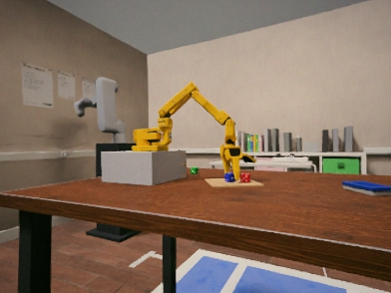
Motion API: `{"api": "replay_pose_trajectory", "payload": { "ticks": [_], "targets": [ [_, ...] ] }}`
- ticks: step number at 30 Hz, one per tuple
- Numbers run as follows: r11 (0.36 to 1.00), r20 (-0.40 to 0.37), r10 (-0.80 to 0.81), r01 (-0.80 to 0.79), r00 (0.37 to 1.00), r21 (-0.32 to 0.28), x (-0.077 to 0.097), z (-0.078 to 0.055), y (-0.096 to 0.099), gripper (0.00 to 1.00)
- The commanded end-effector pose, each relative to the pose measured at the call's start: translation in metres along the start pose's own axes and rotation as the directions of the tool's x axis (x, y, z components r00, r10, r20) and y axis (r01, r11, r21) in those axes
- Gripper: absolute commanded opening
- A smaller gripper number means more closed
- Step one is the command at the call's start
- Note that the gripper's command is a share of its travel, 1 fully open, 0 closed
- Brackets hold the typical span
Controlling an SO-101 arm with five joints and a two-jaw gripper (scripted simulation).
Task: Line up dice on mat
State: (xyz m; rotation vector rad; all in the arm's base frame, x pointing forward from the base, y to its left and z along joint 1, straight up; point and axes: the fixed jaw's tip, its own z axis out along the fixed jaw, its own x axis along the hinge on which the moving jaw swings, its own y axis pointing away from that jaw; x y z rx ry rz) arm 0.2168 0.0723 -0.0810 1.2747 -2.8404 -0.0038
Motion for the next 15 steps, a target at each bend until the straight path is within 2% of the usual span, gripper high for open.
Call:
{"api": "replay_pose_trajectory", "payload": {
  "ticks": [1,7,9,15],
  "targets": [
    [1.000,0.006,-0.008,0.008,1.000,0.003,-0.003,-0.008,0.001,0.33],
    [1.000,0.006,-0.008,0.008,1.000,0.003,-0.004,-0.028,0.000,0.33],
    [1.000,0.006,-0.008,0.008,1.000,0.003,-0.004,-0.028,0.000,0.33],
    [1.000,0.006,-0.008,0.008,1.000,0.003,-0.003,-0.048,0.001,0.33]
  ]
}}
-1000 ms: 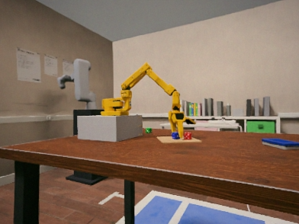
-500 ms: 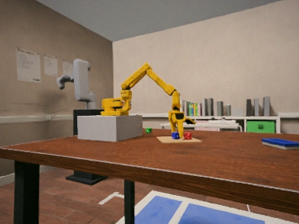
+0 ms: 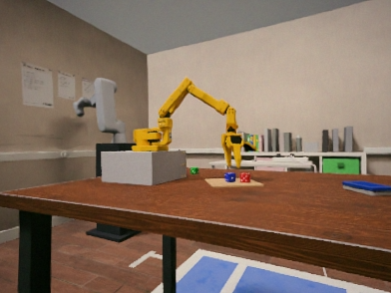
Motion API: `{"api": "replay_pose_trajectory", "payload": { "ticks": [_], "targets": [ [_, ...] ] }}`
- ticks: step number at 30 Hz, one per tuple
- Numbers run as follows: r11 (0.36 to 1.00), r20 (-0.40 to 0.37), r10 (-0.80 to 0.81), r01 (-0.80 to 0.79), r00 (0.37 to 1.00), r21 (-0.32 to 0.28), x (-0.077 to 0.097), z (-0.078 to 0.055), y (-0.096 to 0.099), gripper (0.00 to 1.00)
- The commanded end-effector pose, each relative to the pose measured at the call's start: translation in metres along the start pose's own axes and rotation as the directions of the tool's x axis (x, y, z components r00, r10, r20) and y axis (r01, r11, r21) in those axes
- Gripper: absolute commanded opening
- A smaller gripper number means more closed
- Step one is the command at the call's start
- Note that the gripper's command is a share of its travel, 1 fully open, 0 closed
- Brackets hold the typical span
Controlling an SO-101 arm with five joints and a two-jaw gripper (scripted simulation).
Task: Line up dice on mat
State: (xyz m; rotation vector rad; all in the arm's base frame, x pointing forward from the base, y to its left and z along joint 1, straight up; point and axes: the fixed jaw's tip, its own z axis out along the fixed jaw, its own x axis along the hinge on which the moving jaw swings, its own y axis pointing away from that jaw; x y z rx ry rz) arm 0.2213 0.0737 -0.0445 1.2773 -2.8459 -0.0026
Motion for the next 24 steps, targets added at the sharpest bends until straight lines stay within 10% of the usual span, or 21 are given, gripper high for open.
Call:
{"api": "replay_pose_trajectory", "payload": {
  "ticks": [1,24],
  "targets": [
    [1.000,0.001,-0.008,0.008,1.000,-0.001,0.0008,-0.0144,0.0028,0.33],
    [1.000,0.001,-0.008,0.008,1.000,-0.001,0.0016,-0.0216,0.0033,0.33]
  ]
}}
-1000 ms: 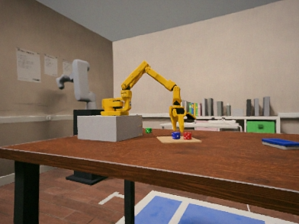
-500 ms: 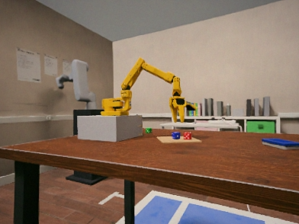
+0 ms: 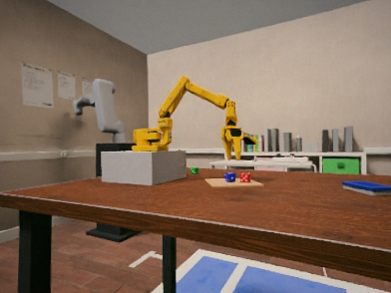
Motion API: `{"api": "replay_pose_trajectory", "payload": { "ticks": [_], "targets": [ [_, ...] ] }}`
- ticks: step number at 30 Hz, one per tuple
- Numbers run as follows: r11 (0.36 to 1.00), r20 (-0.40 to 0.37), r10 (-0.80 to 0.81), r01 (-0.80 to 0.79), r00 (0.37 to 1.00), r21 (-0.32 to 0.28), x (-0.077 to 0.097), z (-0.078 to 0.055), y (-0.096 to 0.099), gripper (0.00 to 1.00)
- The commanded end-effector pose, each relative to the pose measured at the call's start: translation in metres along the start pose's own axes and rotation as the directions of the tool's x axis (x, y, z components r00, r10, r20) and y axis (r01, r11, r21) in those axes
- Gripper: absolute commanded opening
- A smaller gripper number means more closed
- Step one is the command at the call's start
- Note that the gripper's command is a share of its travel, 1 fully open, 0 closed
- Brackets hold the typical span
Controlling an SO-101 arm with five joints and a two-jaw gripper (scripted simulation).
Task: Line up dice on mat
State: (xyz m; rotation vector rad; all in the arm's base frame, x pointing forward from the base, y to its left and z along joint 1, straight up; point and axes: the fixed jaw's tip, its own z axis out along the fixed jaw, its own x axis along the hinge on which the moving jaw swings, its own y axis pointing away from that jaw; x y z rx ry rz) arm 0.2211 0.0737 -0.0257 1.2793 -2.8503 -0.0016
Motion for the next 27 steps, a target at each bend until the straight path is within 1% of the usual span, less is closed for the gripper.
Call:
{"api": "replay_pose_trajectory", "payload": {
  "ticks": [1,7,11,15,19,21,25,27],
  "targets": [
    [1.000,-0.003,-0.007,0.007,1.000,-0.003,0.001,-0.003,0.003,0.33],
    [1.000,0.001,-0.007,0.007,1.000,-0.001,0.001,-0.004,0.003,0.33],
    [1.000,0.034,-0.008,0.007,0.999,0.019,-0.004,-0.012,0.000,0.33],
    [0.998,0.108,-0.011,0.004,0.994,0.065,-0.013,-0.030,-0.005,0.33],
    [0.992,0.208,-0.020,-0.006,0.978,0.126,-0.023,-0.057,-0.012,0.32],
    [0.992,0.208,-0.020,-0.006,0.978,0.126,-0.023,-0.057,-0.012,0.32],
    [0.982,0.305,-0.036,-0.022,0.952,0.185,-0.030,-0.085,-0.016,0.32],
    [0.977,0.344,-0.044,-0.030,0.938,0.209,-0.032,-0.097,-0.017,0.32]
  ]
}}
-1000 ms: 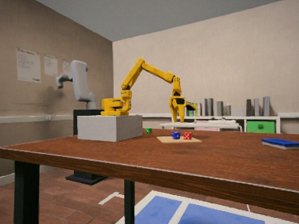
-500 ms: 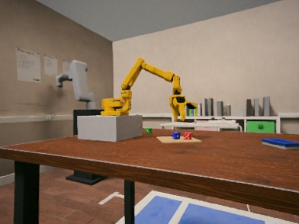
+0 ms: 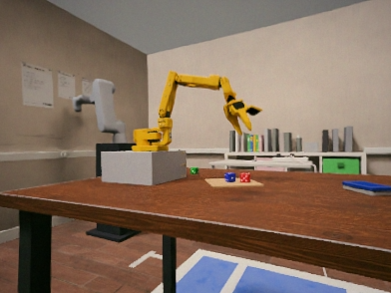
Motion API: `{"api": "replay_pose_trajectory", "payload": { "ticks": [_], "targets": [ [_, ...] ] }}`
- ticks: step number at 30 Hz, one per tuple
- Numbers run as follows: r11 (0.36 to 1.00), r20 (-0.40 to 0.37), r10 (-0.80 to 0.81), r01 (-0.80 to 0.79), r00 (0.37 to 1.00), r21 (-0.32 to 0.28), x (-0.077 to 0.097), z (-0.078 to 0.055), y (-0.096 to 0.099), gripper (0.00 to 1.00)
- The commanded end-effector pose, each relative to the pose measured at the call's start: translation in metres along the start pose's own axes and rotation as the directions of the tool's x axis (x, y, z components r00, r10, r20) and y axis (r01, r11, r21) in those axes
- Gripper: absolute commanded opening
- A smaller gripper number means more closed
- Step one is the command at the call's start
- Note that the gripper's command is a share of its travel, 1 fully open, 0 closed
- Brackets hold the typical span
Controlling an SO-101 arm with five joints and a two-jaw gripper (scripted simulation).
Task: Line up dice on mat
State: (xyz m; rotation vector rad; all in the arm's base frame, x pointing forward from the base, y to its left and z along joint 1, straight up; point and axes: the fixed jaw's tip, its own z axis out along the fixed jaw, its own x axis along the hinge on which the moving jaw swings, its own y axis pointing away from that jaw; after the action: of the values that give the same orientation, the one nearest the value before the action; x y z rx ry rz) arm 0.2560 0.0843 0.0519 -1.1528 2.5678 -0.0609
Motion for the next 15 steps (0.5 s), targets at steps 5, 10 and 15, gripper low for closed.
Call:
{"api": "replay_pose_trajectory", "payload": {
  "ticks": [5,10,15],
  "targets": [
    [0.998,0.121,-0.011,0.002,0.993,0.070,-0.015,-0.033,-0.006,0.32],
    [0.997,0.129,-0.011,0.002,0.992,0.074,-0.016,-0.035,-0.007,0.31],
    [0.997,0.129,-0.013,0.003,0.992,0.073,-0.016,-0.035,-0.006,0.31]
  ]
}}
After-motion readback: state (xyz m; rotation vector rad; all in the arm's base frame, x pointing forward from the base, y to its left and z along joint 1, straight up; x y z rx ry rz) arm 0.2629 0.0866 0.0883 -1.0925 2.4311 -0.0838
